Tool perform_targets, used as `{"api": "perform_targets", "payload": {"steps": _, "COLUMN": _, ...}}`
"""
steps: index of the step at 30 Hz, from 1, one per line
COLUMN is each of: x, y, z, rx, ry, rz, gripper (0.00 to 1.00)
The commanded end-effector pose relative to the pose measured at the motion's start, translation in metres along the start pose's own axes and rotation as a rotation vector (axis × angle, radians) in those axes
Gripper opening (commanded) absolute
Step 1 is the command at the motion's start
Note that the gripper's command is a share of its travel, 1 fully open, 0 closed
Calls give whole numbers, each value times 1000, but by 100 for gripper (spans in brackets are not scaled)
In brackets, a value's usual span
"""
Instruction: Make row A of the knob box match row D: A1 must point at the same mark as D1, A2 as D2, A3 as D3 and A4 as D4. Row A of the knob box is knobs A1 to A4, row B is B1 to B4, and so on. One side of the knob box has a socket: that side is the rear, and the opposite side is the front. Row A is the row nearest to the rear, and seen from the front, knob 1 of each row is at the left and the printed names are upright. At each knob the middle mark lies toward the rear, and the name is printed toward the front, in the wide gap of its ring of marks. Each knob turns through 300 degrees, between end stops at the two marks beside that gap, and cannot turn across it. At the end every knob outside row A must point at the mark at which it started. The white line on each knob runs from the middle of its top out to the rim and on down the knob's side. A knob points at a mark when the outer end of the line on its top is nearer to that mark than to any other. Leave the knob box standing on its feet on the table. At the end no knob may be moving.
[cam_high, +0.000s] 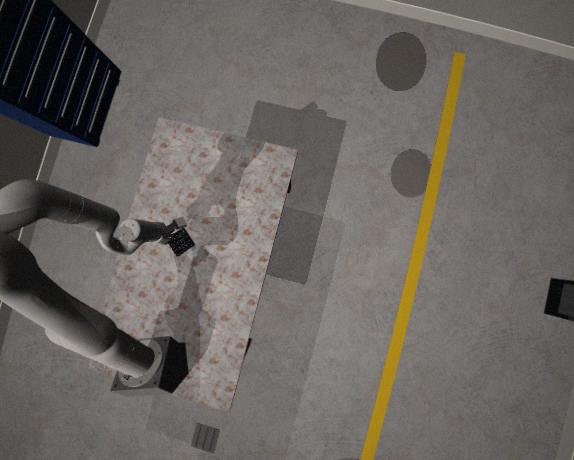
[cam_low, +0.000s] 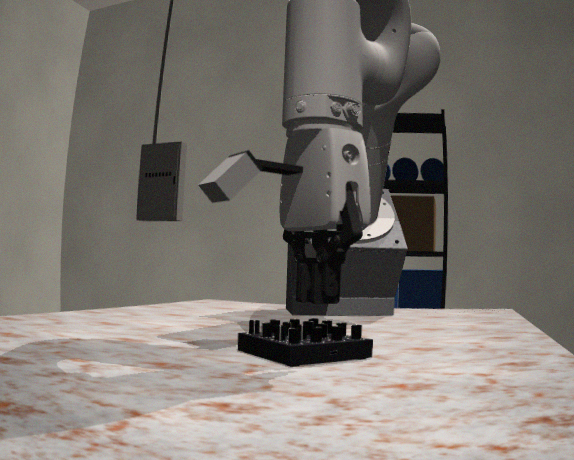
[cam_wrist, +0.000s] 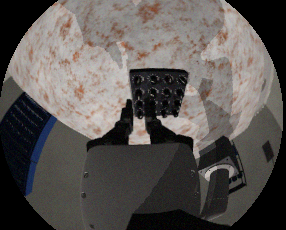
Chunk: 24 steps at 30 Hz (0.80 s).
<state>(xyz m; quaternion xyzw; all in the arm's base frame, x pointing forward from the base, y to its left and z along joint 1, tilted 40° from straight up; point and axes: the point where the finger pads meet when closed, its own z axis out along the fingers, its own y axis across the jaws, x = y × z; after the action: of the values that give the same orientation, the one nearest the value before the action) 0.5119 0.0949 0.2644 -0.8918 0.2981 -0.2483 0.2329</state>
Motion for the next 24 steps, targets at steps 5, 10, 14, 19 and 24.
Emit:
{"api": "perform_targets", "payload": {"steps": 5, "x": 0, "y": 0, "z": -2, "rx": 0, "ry": -2, "rz": 0, "gripper": 19}}
{"api": "perform_targets", "payload": {"steps": 10, "x": 0, "y": 0, "z": -2, "rx": 0, "ry": -2, "rz": 0, "gripper": 19}}
{"api": "perform_targets", "payload": {"steps": 14, "x": 0, "y": 0, "z": -2, "rx": 0, "ry": -2, "rz": 6, "gripper": 19}}
{"api": "perform_targets", "payload": {"steps": 19, "x": 2, "y": -1, "z": -3, "rx": 1, "ry": -2, "rz": 85, "gripper": 19}}
{"api": "perform_targets", "payload": {"steps": 24, "x": 4, "y": -1, "z": -5, "rx": 1, "ry": -3, "rz": 256, "gripper": 19}}
